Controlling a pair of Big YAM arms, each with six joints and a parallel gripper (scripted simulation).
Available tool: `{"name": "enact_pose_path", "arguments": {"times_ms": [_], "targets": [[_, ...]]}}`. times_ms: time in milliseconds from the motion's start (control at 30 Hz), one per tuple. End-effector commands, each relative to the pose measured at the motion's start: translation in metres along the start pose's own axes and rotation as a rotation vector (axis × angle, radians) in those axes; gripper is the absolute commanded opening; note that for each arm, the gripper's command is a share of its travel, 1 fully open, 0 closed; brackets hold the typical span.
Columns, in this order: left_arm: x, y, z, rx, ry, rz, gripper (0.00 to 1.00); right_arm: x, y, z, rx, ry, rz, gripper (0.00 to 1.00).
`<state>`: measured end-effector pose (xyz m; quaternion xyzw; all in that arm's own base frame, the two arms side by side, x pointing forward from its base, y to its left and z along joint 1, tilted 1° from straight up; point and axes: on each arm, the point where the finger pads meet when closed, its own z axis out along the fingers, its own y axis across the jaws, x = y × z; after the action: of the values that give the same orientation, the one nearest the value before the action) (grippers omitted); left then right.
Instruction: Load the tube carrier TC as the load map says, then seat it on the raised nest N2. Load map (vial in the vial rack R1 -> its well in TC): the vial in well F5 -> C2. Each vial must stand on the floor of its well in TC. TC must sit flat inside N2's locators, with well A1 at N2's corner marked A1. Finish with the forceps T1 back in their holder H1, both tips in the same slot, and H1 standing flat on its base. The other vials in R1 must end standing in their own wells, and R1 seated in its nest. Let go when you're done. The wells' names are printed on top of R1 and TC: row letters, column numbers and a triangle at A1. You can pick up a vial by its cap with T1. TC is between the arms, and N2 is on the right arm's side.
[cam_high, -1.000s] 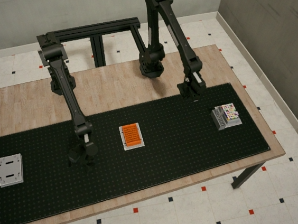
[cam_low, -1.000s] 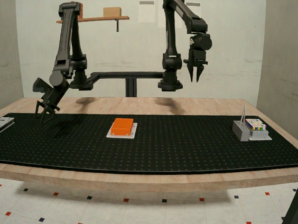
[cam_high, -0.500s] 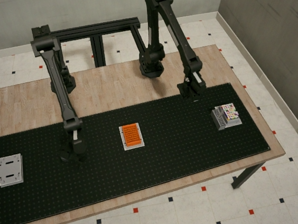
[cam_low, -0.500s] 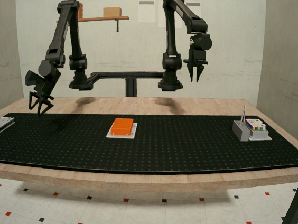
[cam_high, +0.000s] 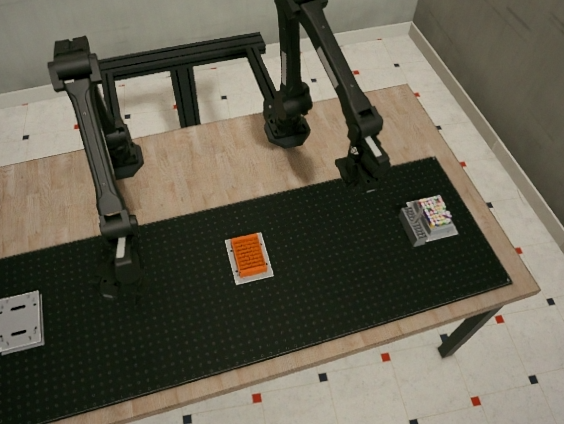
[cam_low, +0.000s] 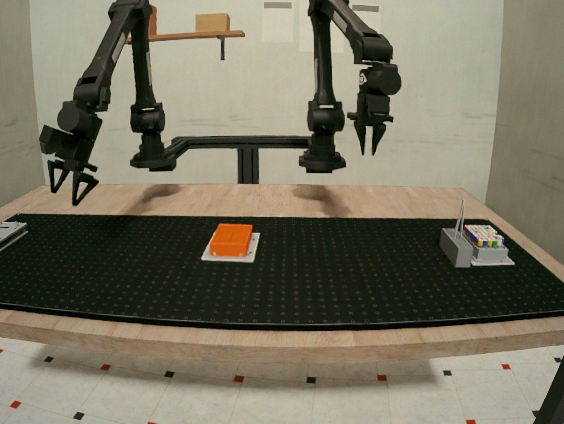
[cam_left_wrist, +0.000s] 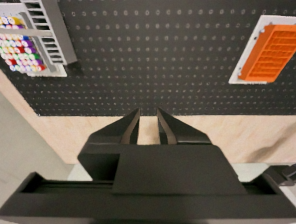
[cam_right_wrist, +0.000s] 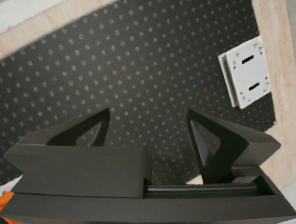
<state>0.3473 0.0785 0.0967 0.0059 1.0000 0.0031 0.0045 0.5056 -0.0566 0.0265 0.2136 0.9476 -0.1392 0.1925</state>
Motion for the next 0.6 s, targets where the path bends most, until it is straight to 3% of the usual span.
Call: {"name": "enact_pose_path", "arguments": {"times_ms": [0, 167, 200, 300, 367, 400, 433, 467, 500, 567], "targets": [[-0.012, 0.004, -0.012, -0.010, -0.035, -0.011, 0.24, -0.007, -0.016, -0.015, -0.006, 0.027, -0.073, 1.00], [-0.012, 0.004, -0.012, -0.010, -0.035, -0.011, 0.24, 0.012, -0.033, -0.022, -0.017, 0.078, -0.116, 1.00], [-0.012, 0.004, -0.012, -0.010, -0.035, -0.011, 0.24, -0.006, -0.031, -0.031, -0.035, 0.062, -0.124, 1.00], [-0.012, 0.004, -0.012, -0.010, -0.035, -0.011, 0.24, 0.020, -0.043, -0.031, -0.041, 0.124, -0.166, 1.00], [-0.012, 0.004, -0.012, -0.010, -0.035, -0.011, 0.24, 0.020, -0.043, -0.031, -0.041, 0.124, -0.166, 1.00], [-0.012, 0.004, -0.012, -0.010, -0.035, -0.011, 0.24, -0.004, -0.041, -0.042, -0.062, 0.096, -0.171, 1.00], [-0.012, 0.004, -0.012, -0.010, -0.035, -0.011, 0.24, -0.005, -0.043, -0.045, -0.073, 0.107, -0.187, 1.00], [-0.012, 0.004, -0.012, -0.010, -0.035, -0.011, 0.24, -0.001, -0.046, -0.047, -0.078, 0.121, -0.200, 1.00], [-0.012, 0.004, -0.012, -0.010, -0.035, -0.011, 0.24, 0.028, -0.054, -0.040, -0.068, 0.168, -0.213, 1.00], [-0.012, 0.004, -0.012, -0.010, -0.035, -0.011, 0.24, 0.033, -0.059, -0.044, -0.081, 0.184, -0.231, 1.00]]}}
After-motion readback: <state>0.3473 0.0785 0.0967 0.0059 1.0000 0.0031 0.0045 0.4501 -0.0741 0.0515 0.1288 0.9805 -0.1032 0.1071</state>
